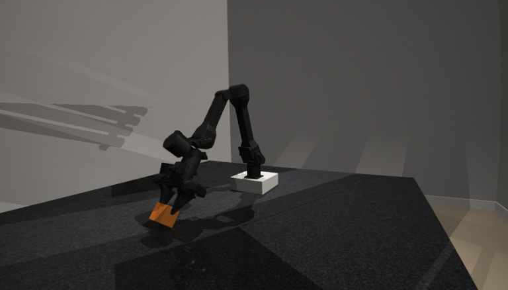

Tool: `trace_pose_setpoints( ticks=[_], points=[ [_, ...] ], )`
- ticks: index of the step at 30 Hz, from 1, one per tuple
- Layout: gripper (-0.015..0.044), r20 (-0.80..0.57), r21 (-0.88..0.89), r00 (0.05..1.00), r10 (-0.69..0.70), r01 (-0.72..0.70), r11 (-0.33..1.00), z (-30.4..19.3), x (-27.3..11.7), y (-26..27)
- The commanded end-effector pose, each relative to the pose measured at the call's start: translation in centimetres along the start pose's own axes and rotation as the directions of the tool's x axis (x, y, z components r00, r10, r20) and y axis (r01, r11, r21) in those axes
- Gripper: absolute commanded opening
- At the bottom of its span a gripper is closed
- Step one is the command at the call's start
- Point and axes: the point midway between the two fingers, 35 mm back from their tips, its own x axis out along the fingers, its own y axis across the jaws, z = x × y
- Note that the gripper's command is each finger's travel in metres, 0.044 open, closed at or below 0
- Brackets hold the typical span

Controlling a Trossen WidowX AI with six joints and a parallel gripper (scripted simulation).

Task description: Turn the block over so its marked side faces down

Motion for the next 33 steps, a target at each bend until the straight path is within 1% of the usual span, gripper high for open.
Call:
trace_pose_setpoints(
  ticks=[1, 10, 20, 26, 33],
  points=[
    [0.0000, 0.041, 0.007, 0.999, 0.005, -0.006, 1.000, -0.7, 0.7, 0.1],
    [0.0000, 0.181, 0.006, 0.983, 0.005, -0.006, 1.000, -1.4, 1.1, 0.1],
    [0.0000, 0.329, 0.000, 0.944, 0.006, -0.006, 1.000, -2.1, 0.3, 0.3],
    [0.0000, 0.367, -0.001, 0.930, 0.006, -0.006, 1.000, -2.0, 0.0, 0.3],
    [0.0000, 0.369, -0.001, 0.929, 0.006, -0.006, 1.000, -2.0, -0.1, 0.3]
  ],
)
